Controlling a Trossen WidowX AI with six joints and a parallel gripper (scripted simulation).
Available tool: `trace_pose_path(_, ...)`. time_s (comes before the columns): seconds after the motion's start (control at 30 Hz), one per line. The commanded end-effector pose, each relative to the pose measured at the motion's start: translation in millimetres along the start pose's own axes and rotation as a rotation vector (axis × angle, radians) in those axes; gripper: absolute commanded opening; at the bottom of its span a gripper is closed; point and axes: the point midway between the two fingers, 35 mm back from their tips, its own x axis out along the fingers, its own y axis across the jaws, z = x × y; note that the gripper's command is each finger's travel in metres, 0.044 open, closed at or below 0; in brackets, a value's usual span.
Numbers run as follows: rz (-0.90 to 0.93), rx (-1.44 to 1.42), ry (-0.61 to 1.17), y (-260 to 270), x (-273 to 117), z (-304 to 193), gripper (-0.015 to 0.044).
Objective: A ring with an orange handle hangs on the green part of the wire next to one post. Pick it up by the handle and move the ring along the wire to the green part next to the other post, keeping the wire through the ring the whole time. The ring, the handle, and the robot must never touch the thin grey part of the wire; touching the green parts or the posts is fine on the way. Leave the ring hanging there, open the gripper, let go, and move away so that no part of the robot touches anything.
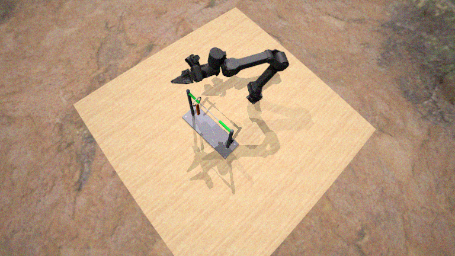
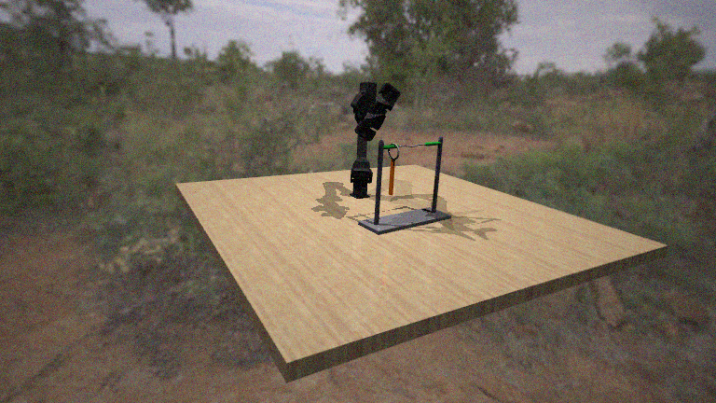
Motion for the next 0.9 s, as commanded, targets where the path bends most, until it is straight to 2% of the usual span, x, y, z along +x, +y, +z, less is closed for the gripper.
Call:
trace_pose_path(0.0,-0.039,-0.073,0.021,-33,-8,-5,0.016)
trace_pose_path(0.23,-0.087,-0.227,0.058,-88,-30,-11,0.016)
trace_pose_path(0.57,-0.075,-0.476,0.242,-161,-81,-67,0.016)
trace_pose_path(0.87,0.001,-0.66,0.381,-201,-141,-122,0.016)
